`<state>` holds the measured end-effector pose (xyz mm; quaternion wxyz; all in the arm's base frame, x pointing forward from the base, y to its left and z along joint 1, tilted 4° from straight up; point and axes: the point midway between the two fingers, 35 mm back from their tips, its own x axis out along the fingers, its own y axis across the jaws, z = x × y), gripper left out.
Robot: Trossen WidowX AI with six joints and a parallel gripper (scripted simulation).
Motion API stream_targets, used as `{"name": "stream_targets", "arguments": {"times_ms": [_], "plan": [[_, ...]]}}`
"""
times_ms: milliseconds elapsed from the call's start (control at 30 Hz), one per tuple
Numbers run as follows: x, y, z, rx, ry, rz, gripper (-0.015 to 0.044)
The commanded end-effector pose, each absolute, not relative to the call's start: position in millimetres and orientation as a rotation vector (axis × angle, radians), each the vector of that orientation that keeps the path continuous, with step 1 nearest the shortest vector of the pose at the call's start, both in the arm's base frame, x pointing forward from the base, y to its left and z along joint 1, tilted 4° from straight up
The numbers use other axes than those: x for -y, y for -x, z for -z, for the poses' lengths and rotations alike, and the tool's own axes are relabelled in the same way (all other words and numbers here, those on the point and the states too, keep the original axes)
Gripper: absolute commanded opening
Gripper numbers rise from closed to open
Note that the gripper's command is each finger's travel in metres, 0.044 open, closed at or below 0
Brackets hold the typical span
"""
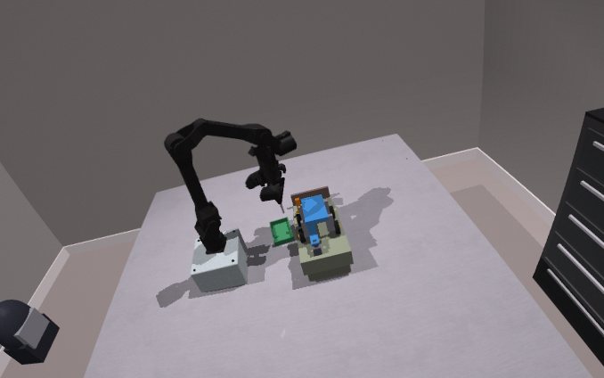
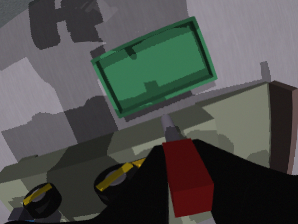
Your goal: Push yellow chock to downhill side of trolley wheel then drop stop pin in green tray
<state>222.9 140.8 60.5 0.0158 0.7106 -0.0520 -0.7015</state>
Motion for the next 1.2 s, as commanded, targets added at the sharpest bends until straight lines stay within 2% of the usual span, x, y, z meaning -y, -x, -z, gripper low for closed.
{"name": "stream_targets", "arguments": {"times_ms": [0, 167, 933, 1167], "plan": [[-139.6, -223.7, -60.3, -0.017, -2.138, 2.15, 0.0], [-138.9, -224.3, -60.7, -0.178, -2.069, 2.107, 0.0], [-134.8, -197.5, -40.5, -0.187, -2.063, 2.111, 0.0], [-140.1, -197.9, -21.7, -0.356, -2.109, 2.199, 0.0]]}}
